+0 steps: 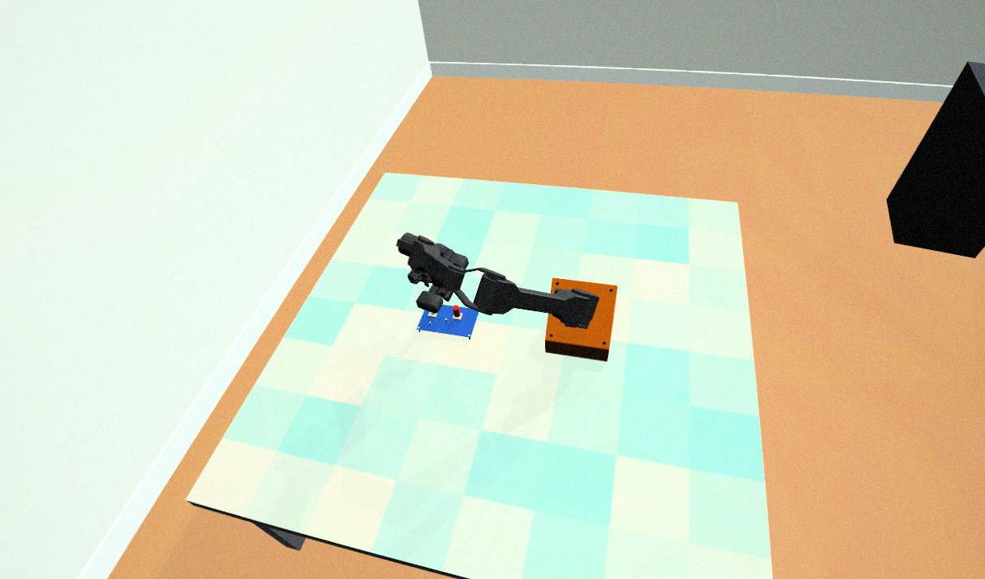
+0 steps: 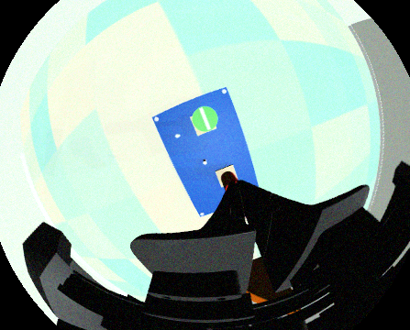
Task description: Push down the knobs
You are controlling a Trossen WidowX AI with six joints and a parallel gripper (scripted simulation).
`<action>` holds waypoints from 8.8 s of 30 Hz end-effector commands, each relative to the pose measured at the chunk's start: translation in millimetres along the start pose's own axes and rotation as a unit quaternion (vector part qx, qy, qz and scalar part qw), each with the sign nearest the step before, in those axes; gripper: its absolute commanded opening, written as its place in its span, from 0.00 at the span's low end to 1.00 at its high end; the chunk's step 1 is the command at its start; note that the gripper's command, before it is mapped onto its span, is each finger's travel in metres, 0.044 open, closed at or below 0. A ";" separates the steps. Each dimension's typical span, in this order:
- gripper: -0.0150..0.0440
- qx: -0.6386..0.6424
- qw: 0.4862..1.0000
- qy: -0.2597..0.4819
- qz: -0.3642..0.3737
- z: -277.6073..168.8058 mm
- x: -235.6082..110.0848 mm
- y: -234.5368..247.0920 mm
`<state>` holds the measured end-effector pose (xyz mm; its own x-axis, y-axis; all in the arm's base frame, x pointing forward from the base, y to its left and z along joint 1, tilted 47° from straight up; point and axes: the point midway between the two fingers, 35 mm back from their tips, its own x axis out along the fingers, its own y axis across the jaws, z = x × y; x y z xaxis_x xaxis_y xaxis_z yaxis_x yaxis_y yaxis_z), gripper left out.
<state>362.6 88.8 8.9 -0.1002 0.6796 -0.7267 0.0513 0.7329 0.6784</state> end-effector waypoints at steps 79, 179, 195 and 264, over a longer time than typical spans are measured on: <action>0.25 0.987 0.156 0.031 -0.011 53.7 -38.1 10.9; 0.25 0.991 0.131 0.032 -0.012 52.5 20.5 15.1; 0.25 0.991 0.131 0.032 -0.012 52.3 27.6 15.6; 0.25 0.991 0.131 0.033 -0.012 51.9 40.1 16.5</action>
<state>411.4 119.4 -8.8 -0.1187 0.7187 -0.6851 0.1878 -0.6613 -0.7262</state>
